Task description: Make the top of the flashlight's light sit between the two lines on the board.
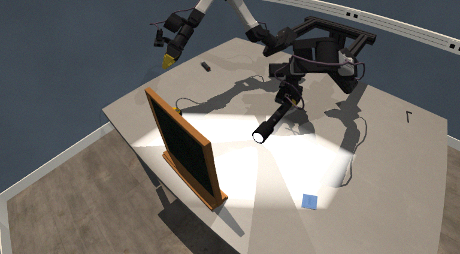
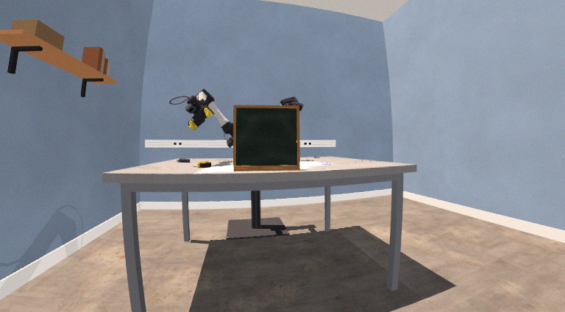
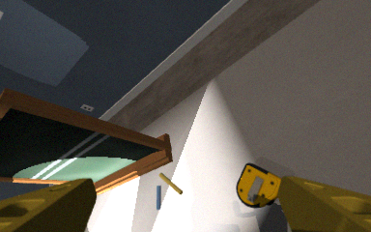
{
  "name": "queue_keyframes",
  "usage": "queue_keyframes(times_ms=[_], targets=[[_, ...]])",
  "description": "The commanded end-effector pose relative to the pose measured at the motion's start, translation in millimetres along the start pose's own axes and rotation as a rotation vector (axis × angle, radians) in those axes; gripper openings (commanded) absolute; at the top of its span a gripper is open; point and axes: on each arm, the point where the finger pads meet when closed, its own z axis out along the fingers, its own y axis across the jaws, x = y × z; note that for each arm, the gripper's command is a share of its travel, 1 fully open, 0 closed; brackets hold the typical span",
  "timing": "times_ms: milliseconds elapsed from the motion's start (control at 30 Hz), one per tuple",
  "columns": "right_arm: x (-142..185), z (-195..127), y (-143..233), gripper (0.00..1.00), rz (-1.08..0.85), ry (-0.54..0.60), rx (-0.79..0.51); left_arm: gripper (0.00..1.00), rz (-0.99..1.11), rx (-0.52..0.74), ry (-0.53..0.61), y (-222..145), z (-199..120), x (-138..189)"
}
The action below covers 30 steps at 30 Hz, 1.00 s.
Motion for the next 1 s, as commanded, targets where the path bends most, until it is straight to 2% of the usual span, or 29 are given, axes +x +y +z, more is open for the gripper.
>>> queue_keyframes(times_ms=[0,167,333,667,800,967], targets=[[-8.0,11.8,11.7,1.0,-0.035,-0.03,-0.04,0.3,-0.02,0.008,-0.023,-8.2,1.6,-8.6],[-13.1,26.3,19.5,1.0,-0.086,-0.074,-0.067,0.3,-0.02,0.008,-0.023,-8.2,1.6,-8.6],[-21.8,55.3,37.7,1.0,-0.179,-0.165,-0.117,0.3,-0.02,0.008,-0.023,-8.2,1.6,-8.6],[0.8,112.0,79.2,1.0,-0.339,-0.271,-0.207,0.3,-0.02,0.008,-0.023,-8.2,1.6,-8.6],[4.8,121.9,86.5,1.0,-0.365,-0.297,-0.216,0.3,-0.02,0.008,-0.023,-8.2,1.6,-8.6],[28.8,143.4,111.3,1.0,-0.444,-0.349,-0.259,0.3,-0.02,0.008,-0.023,-8.2,1.6,-8.6]])
